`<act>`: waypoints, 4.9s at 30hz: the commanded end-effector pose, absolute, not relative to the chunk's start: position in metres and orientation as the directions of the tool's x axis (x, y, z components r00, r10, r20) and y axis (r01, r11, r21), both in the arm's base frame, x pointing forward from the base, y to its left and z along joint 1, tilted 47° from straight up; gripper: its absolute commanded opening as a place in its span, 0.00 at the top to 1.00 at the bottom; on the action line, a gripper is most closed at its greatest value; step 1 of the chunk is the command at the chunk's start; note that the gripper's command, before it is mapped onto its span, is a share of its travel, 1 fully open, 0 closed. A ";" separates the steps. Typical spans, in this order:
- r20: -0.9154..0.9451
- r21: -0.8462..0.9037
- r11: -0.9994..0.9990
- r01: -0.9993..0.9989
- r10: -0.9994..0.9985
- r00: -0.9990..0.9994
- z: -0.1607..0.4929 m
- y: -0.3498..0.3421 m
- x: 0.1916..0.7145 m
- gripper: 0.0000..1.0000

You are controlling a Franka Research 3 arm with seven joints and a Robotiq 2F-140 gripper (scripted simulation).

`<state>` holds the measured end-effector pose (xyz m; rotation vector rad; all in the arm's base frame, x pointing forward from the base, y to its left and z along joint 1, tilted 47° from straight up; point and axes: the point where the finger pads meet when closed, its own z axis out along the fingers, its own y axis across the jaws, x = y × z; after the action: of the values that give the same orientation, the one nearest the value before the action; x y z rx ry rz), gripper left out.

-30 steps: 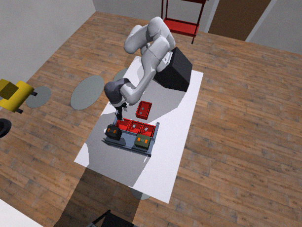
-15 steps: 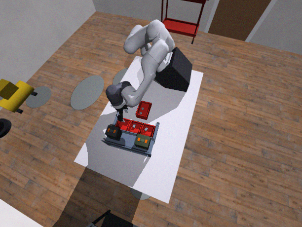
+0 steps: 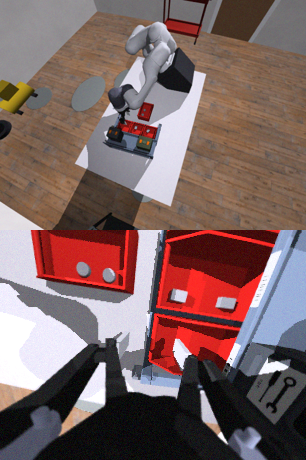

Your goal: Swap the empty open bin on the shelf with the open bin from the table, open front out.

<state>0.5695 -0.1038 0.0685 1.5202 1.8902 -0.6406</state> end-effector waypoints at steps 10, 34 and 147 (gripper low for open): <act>-0.727 0.011 0.230 0.973 0.670 -0.151 0.066 -0.106 0.573 0.43; -0.727 0.011 0.230 0.973 0.670 -0.151 0.065 -0.104 0.574 0.43; -0.727 0.011 0.230 0.973 0.670 -0.151 0.054 -0.117 0.576 0.43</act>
<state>0.5742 -0.1162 0.0559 1.5147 1.8906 -0.6398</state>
